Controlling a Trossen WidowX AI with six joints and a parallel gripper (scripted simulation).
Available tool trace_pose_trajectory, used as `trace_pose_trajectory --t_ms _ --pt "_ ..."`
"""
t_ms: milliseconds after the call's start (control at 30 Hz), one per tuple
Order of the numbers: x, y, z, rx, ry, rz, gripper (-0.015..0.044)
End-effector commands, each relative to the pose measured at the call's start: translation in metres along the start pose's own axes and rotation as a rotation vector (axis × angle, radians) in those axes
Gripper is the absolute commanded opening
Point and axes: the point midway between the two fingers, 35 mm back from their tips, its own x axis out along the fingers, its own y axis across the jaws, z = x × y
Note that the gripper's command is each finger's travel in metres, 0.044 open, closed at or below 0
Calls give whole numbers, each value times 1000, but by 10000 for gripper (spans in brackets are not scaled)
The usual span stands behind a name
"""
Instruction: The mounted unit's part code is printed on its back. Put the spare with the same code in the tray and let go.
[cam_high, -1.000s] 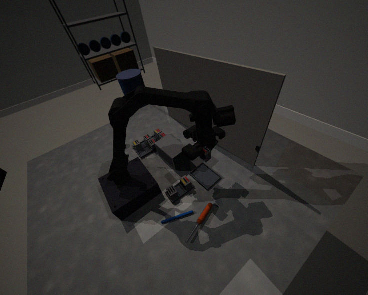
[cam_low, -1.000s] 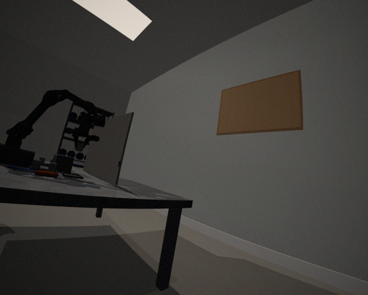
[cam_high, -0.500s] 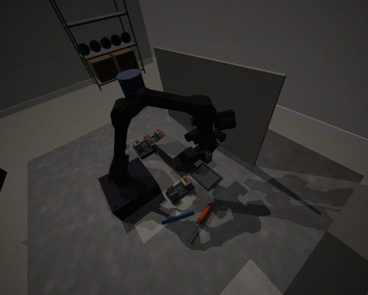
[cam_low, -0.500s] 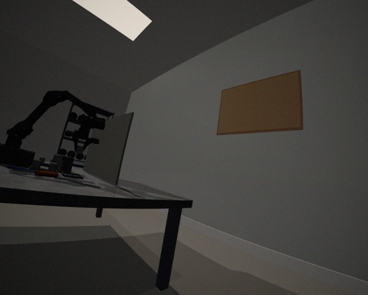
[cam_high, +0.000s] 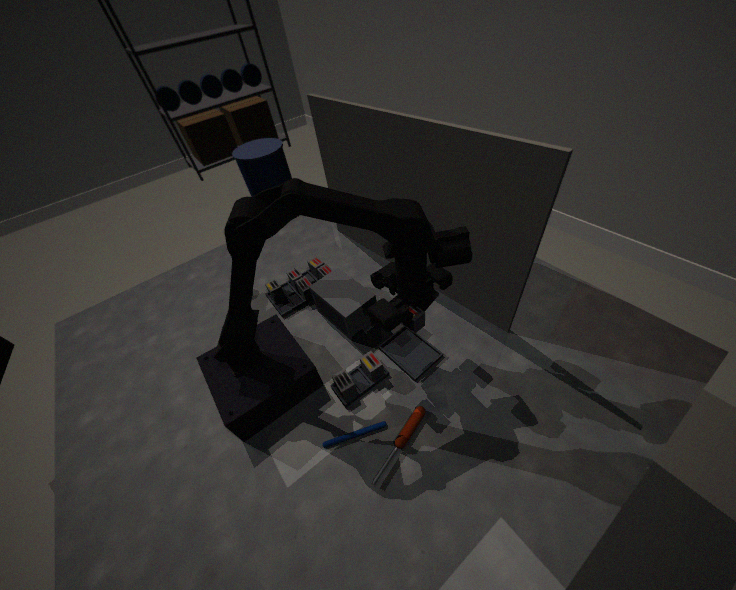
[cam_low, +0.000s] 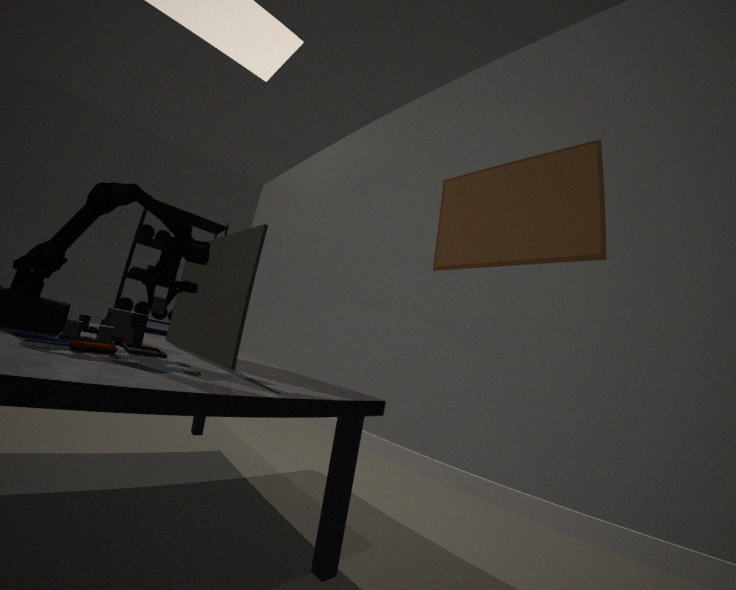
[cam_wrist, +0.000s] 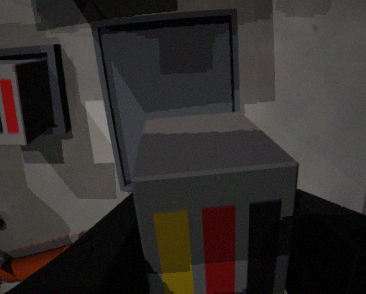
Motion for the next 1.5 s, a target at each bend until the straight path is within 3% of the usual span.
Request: trace_pose_trajectory --t_ms 0,1467 --pt "4 -1 0 -1 -4 -4 0" --pt "50 -2 0 -1 -4 -4 0"
